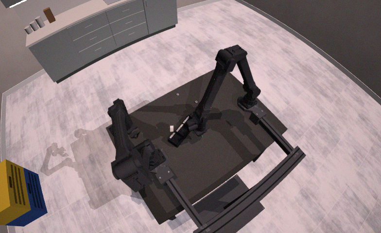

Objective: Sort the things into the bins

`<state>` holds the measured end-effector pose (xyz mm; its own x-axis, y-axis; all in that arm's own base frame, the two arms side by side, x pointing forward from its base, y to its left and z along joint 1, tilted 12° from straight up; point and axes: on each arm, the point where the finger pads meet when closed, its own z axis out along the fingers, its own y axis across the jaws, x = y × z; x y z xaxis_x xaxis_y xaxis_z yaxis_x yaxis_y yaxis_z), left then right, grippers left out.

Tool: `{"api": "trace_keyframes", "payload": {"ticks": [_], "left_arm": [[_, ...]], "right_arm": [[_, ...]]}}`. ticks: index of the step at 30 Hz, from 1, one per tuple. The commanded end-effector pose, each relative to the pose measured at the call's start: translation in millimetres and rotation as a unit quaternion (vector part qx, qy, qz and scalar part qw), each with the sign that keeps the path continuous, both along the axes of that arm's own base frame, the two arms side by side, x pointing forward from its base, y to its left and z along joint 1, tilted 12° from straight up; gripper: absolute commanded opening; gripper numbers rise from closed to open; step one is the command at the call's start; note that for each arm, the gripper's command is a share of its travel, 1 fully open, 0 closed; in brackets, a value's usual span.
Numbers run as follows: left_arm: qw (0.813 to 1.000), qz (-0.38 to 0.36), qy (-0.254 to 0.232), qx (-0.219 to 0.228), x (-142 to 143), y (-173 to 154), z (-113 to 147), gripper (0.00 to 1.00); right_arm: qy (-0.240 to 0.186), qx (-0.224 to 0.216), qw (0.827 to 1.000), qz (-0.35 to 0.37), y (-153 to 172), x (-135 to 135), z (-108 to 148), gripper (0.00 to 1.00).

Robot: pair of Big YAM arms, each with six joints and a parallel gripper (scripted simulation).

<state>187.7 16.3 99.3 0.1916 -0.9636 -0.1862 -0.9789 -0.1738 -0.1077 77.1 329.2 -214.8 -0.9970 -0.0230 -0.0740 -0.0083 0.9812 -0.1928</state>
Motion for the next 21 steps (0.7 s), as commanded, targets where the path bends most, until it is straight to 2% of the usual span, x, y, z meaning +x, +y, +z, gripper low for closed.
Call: {"api": "trace_keyframes", "payload": {"ticks": [1,5,10,14,17,19,21], "left_arm": [[1.000,-0.003,-0.008,-0.002,3,1,1,1.00],[1.000,-0.003,-0.008,-0.002,3,1,1,1.00],[1.000,-0.003,-0.008,-0.002,3,1,1,1.00],[1.000,-0.003,-0.008,-0.002,3,1,1,1.00],[1.000,-0.003,-0.008,-0.002,3,1,1,1.00],[1.000,-0.003,-0.008,-0.002,3,1,1,1.00],[1.000,-0.003,-0.008,-0.002,3,1,1,1.00]], "right_arm": [[0.000,0.007,1.000,0.000,9,-3,11,0.04],[-0.001,0.007,1.000,0.000,9,0,7,0.04],[-0.005,0.017,1.000,-0.001,17,39,18,0.04],[-0.002,0.006,1.000,-0.001,8,62,13,0.04],[0.009,0.006,0.998,0.069,9,81,19,0.04],[0.013,0.002,0.996,0.087,8,94,21,0.04],[0.013,0.002,0.996,0.087,8,94,21,0.04]]}}
